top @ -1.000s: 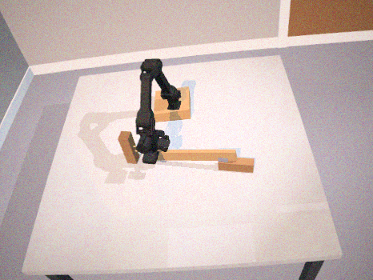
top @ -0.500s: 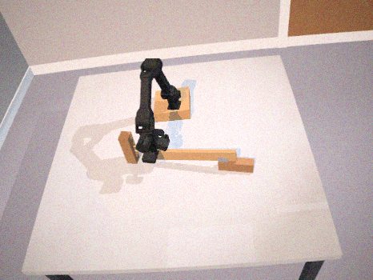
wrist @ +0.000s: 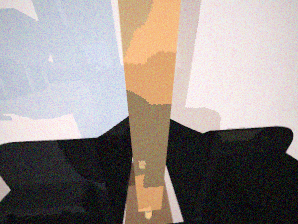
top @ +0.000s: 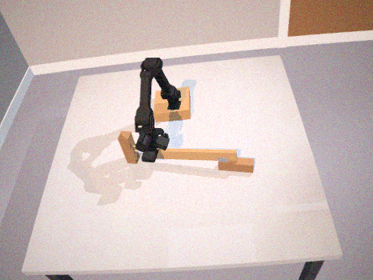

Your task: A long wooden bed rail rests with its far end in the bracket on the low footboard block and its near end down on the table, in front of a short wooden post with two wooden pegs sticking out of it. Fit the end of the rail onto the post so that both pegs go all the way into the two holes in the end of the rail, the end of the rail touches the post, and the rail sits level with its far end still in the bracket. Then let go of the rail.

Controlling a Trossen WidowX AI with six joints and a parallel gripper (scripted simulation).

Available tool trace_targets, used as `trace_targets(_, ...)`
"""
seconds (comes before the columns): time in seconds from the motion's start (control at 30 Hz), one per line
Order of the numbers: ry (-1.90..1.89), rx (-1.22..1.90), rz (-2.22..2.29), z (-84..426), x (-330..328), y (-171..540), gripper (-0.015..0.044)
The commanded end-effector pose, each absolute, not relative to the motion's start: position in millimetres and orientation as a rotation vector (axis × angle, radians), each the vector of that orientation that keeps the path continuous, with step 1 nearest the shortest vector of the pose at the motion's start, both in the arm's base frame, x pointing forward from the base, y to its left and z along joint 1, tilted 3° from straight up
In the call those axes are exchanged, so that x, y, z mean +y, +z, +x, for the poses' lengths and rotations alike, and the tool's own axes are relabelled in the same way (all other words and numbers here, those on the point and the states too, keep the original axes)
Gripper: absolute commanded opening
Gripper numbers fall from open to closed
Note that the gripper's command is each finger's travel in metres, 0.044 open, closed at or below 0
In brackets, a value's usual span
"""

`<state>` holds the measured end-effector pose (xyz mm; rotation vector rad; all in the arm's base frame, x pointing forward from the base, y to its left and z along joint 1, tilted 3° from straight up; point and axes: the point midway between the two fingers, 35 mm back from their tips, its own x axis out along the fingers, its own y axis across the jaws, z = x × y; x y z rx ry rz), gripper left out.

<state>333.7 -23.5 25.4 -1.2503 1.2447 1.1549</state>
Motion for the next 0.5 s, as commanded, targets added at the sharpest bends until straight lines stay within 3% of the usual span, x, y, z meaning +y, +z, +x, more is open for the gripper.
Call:
trace_targets(0.0, 1.147, 1.23, -1.252, 337.0, -21.8, 32.0, 0.0)
trace_targets(0.47, 1.147, 1.23, -1.252, 336.6, -21.4, 39.0, 0.0)
